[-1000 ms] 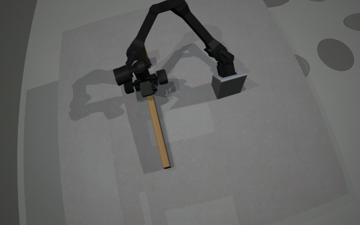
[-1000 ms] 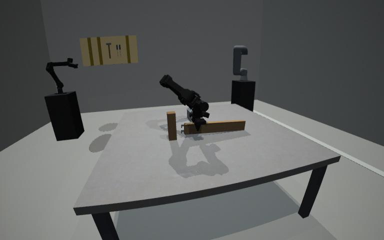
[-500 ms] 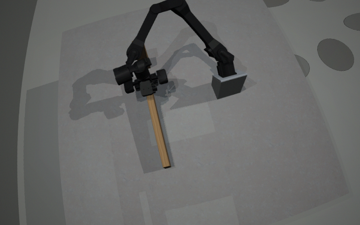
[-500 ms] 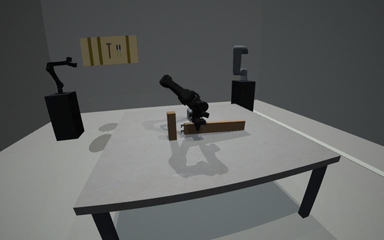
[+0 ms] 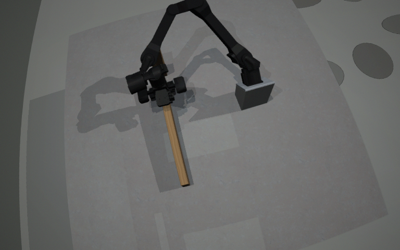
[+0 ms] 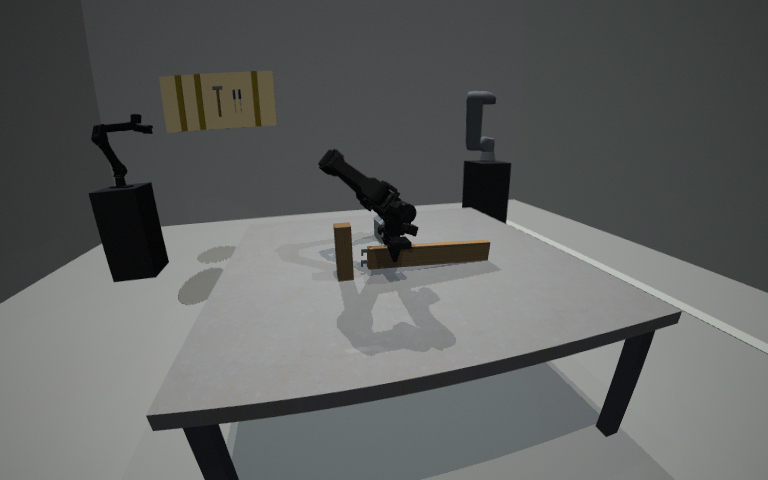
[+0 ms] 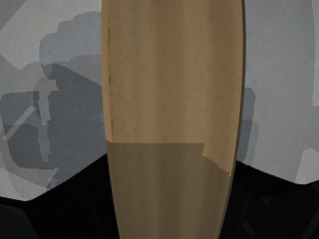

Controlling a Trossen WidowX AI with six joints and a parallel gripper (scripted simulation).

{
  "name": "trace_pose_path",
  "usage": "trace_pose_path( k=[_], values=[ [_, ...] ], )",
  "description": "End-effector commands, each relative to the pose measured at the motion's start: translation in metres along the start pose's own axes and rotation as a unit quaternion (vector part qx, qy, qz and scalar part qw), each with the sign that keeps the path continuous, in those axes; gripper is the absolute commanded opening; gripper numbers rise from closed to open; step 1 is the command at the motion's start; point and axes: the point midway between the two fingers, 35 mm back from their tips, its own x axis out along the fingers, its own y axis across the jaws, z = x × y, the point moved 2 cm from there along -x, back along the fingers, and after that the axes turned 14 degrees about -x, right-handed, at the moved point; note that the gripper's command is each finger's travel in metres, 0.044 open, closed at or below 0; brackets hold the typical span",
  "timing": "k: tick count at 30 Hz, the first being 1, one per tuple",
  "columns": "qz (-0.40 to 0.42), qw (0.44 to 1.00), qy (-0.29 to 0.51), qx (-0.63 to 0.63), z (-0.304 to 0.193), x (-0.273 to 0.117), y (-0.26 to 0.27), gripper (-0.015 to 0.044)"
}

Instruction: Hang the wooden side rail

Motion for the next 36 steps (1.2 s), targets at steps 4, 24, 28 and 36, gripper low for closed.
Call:
trace_pose_path(
  k=[4,24,28,36],
  values=[
    [-0.005,1.000,0.001,-0.003,-0.0009,-0.0029,-0.0015,0.0000],
    [-0.005,1.000,0.002,-0.003,-0.0030,-0.0034,-0.0010,0.0000],
    [-0.005,1.000,0.002,-0.003,-0.0035,-0.0035,-0.0012,0.0000],
    [-0.005,1.000,0.002,-0.003,-0.0042,-0.0038,-0.0003,0.0000]
  ],
)
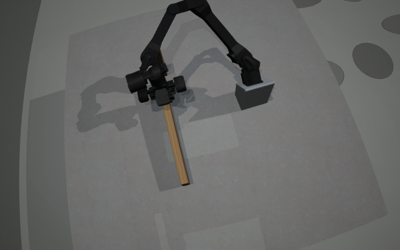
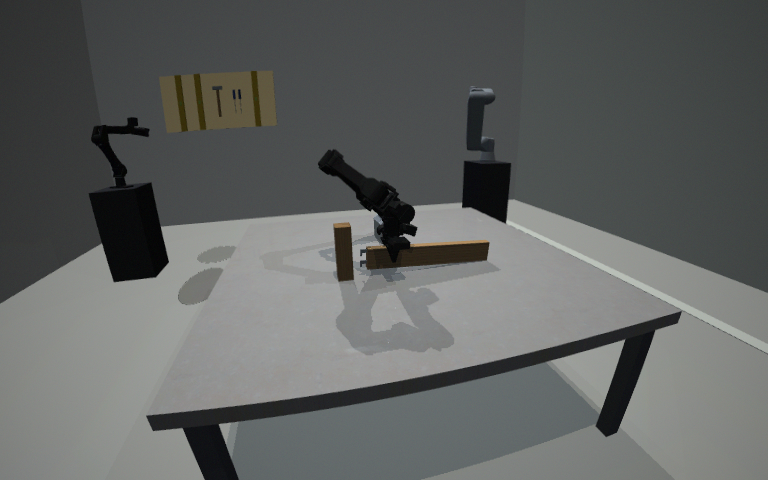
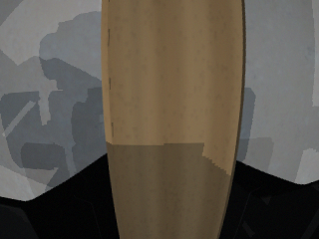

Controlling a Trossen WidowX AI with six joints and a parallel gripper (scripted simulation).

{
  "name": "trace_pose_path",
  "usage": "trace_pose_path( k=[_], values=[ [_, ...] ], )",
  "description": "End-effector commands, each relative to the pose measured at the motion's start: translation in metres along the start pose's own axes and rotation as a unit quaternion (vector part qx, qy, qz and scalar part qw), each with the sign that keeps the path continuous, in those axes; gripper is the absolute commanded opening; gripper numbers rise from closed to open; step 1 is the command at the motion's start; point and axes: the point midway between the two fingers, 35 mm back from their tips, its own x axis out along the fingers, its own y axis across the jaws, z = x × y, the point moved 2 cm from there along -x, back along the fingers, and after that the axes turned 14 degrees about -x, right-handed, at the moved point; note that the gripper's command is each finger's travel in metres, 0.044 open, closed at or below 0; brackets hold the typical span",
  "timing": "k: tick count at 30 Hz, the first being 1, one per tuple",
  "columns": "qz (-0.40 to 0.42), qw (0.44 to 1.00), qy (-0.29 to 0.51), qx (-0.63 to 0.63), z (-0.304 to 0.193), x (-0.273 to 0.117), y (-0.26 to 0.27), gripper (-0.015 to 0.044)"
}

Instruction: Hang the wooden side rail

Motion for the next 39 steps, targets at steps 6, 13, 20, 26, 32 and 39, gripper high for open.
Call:
trace_pose_path(
  k=[6,13,20,26,32,39],
  values=[
    [-0.005,1.000,0.002,-0.003,-0.0011,-0.0035,-0.0003,0.0000],
    [-0.005,1.000,0.002,-0.003,-0.0020,-0.0029,-0.0003,0.0000],
    [-0.005,1.000,0.002,-0.003,-0.0029,-0.0026,-0.0009,0.0000],
    [-0.005,1.000,0.002,-0.003,-0.0036,-0.0026,-0.0009,0.0000],
    [-0.005,1.000,0.002,-0.003,-0.0041,-0.0029,-0.0001,0.0000],
    [-0.005,1.000,0.002,-0.003,-0.0046,-0.0031,0.0008,0.0000]
  ],
)
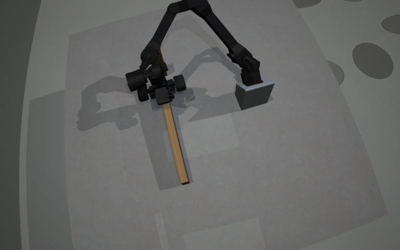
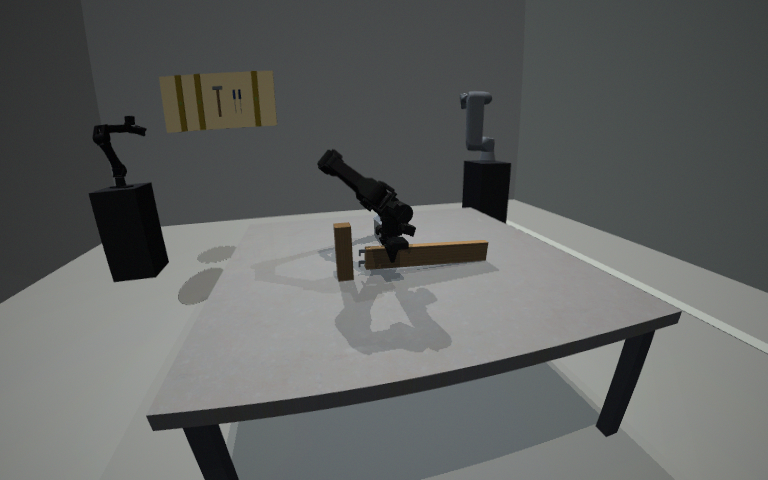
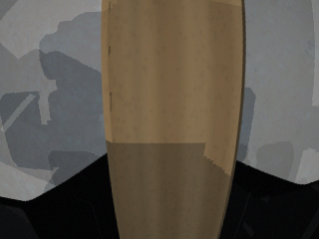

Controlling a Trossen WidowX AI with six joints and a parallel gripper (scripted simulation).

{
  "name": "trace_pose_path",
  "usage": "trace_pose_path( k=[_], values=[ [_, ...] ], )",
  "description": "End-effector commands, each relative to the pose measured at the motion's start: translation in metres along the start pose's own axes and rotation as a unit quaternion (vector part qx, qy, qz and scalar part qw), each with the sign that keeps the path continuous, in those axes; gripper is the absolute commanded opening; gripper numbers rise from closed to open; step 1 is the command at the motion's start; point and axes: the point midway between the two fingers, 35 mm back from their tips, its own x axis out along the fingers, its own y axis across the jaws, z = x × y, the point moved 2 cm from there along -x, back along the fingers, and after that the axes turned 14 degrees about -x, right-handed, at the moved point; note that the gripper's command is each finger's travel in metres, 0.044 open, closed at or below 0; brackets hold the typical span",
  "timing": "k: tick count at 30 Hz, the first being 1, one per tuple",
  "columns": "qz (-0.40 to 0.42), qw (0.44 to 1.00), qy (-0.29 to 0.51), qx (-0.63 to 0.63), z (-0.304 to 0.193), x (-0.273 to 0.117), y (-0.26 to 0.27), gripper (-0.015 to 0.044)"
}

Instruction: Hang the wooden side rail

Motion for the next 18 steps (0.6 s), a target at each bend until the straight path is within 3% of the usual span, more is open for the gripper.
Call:
trace_pose_path(
  k=[1,18],
  values=[
    [-0.005,1.000,0.002,-0.003,-0.0004,-0.0032,-0.0008,0.0000],
    [-0.005,1.000,0.002,-0.003,-0.0025,-0.0037,-0.0016,0.0000]
  ],
)
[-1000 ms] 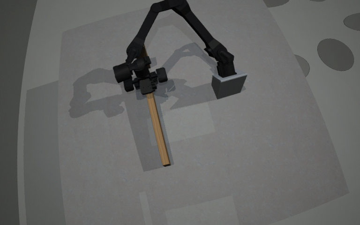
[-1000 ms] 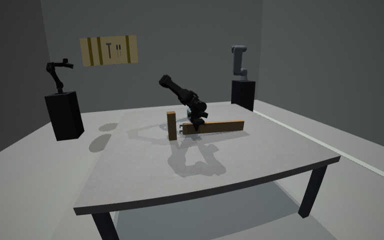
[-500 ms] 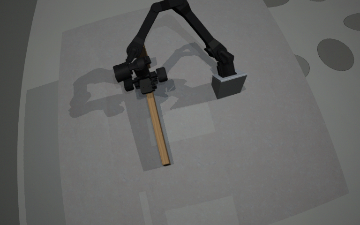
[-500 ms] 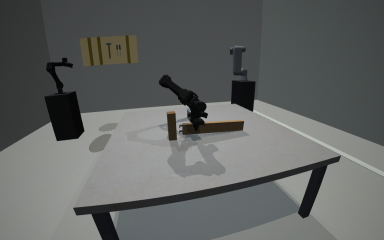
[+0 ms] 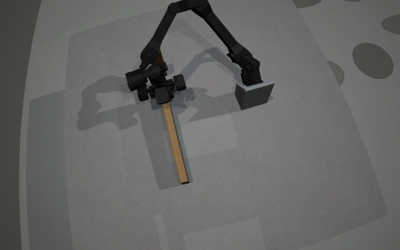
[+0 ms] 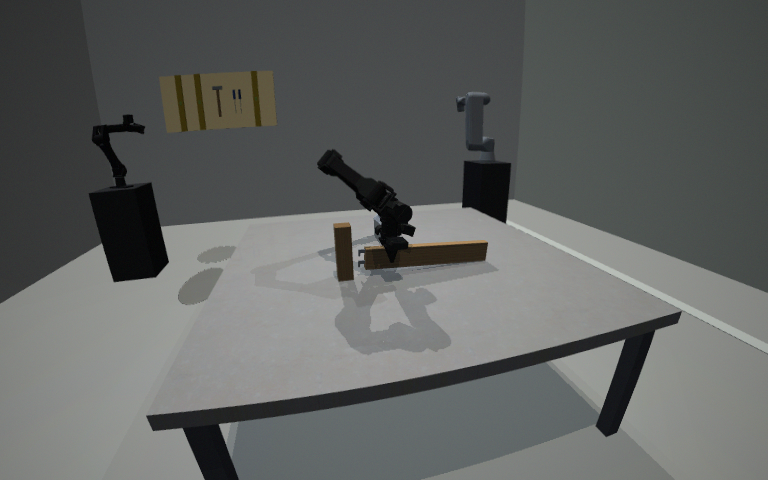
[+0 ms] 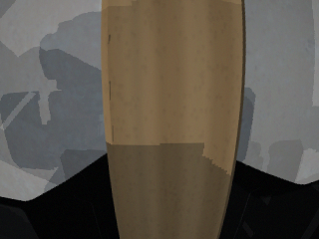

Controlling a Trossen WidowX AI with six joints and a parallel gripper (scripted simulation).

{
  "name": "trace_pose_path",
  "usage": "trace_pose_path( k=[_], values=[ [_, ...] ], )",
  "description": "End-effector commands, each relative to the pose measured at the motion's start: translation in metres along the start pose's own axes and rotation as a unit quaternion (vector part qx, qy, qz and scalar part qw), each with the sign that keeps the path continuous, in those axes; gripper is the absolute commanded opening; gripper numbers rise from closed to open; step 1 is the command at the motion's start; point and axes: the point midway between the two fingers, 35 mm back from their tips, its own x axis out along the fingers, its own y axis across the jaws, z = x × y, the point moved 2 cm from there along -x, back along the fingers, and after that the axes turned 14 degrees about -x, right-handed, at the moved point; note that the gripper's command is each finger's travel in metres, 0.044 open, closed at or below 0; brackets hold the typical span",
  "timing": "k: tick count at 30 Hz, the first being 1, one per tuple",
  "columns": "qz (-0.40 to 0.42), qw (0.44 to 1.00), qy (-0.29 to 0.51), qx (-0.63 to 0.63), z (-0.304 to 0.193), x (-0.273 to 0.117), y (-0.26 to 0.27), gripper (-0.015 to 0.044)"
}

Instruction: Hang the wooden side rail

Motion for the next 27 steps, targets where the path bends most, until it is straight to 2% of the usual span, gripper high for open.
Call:
trace_pose_path(
  k=[1,27],
  values=[
    [-0.005,1.000,0.002,-0.003,-0.0010,-0.0036,-0.0017,0.0000],
    [-0.005,1.000,0.002,-0.003,-0.0037,-0.0025,-0.0008,0.0000]
  ],
)
